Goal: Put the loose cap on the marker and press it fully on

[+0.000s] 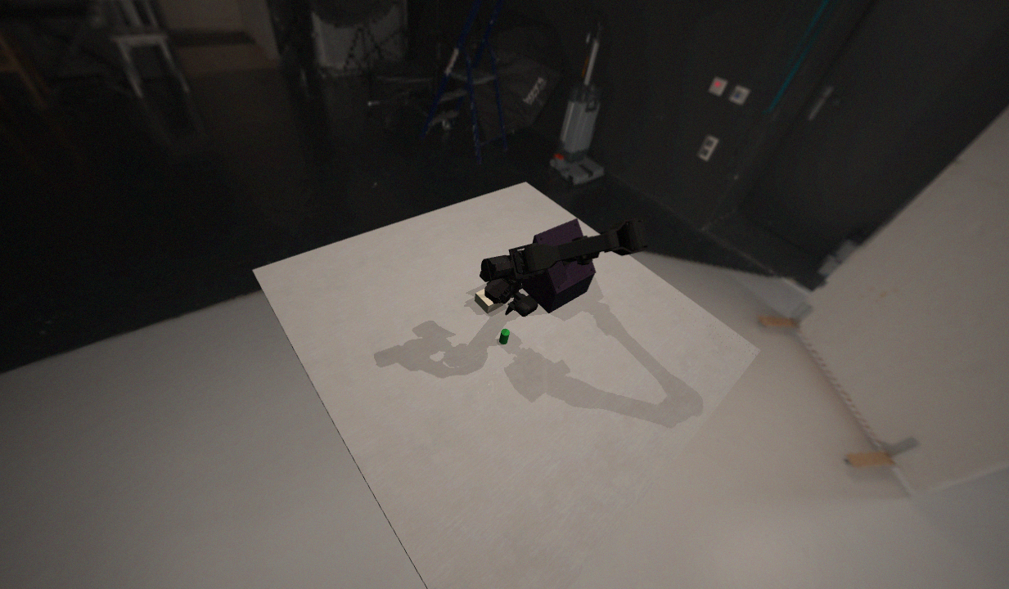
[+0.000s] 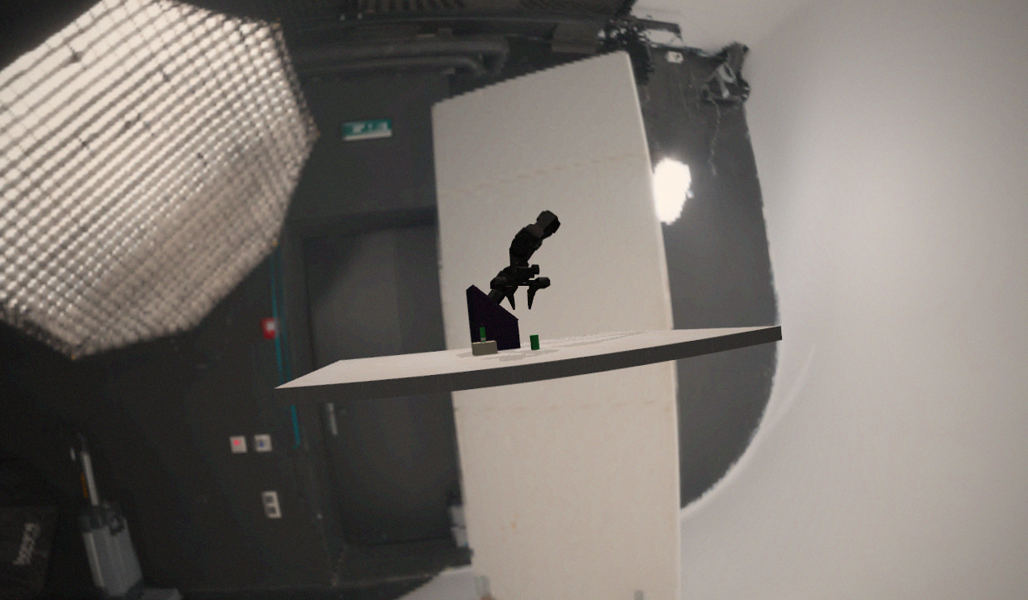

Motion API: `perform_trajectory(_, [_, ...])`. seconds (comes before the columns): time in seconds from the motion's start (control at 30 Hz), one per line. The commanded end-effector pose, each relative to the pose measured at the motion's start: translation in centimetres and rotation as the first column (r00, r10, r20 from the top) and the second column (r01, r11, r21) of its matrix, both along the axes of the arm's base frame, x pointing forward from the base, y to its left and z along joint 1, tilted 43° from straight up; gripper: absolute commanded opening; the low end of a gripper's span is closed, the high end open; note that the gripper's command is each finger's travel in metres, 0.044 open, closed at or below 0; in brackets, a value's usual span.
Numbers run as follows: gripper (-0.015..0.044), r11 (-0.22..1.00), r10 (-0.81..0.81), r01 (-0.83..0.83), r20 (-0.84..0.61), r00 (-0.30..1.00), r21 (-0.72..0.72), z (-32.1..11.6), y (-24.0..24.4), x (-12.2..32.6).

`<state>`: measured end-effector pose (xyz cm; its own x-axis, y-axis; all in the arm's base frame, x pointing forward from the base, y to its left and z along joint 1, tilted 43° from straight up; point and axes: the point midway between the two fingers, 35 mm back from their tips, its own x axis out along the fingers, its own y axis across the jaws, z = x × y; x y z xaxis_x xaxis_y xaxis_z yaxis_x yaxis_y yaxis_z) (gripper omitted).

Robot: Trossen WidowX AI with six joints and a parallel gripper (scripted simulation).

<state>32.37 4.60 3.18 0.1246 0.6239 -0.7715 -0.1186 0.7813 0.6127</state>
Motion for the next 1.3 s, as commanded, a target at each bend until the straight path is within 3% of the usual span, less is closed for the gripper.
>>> perform_trajectory(0.0, [0.024,0.962,0.269,-0.272,0.087,0.959,0.035,1.0,3.9,-0.6])
perform_trajectory(1.27, [0.024,0.961,0.269,-0.272,0.088,0.959,0.037,-3.8,7.8,-0.5])
